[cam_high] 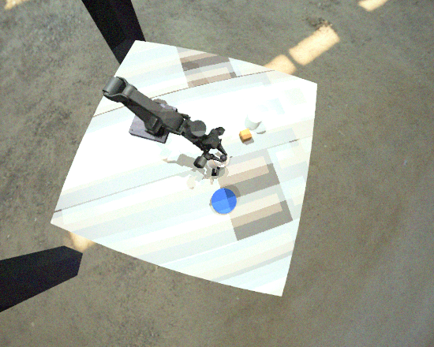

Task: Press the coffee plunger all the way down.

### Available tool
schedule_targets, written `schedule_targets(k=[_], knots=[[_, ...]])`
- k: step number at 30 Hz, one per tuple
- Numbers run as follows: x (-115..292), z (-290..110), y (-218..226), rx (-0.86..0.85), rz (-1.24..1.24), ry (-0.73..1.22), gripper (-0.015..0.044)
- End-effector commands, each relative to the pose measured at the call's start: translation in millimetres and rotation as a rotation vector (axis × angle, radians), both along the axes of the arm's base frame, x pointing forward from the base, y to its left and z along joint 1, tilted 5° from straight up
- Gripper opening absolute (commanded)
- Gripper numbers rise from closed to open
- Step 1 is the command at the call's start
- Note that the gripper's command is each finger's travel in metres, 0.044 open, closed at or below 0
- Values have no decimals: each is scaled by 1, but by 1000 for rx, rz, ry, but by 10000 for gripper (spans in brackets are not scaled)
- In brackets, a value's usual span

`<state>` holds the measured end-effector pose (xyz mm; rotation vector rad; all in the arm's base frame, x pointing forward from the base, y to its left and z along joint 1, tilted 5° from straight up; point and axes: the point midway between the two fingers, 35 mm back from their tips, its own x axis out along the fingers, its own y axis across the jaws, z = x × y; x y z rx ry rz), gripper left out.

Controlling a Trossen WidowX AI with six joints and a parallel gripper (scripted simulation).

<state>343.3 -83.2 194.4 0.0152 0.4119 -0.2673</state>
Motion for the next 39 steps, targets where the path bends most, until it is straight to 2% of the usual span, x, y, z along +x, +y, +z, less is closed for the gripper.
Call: schedule_targets(k=[1,3,15,22,29,39], knots=[[0,0,0,0,0,2,121],[0,0,0,0,0,2,121],[0,0,0,0,0,2,436],[-6,11,1,-17,-1,12,440],[-55,70,21,0,9,25,440],[-56,68,22,1,9,25,440]])
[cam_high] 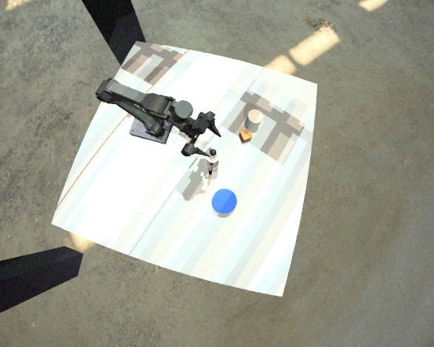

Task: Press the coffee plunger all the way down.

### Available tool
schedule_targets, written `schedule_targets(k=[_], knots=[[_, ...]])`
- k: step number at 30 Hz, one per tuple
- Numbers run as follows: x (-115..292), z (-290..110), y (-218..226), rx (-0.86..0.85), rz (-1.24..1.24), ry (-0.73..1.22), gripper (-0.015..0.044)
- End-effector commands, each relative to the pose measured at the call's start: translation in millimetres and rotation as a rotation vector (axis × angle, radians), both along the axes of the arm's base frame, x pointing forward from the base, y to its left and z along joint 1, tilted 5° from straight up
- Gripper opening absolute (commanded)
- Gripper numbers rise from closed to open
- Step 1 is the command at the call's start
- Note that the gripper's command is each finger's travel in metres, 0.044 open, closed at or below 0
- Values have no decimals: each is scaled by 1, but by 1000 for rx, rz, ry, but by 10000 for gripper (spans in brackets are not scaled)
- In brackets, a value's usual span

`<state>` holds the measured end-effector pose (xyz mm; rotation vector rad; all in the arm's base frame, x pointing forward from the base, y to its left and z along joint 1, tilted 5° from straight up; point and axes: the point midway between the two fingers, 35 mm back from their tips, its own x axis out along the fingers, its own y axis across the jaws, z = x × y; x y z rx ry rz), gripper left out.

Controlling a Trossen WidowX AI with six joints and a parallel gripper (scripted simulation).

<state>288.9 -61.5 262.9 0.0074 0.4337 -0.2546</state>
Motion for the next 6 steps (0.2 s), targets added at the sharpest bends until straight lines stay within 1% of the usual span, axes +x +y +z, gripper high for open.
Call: schedule_targets(k=[1,6], knots=[[-2,-1,0,3,-5,3,440],[-2,-1,0,3,-5,3,440]])
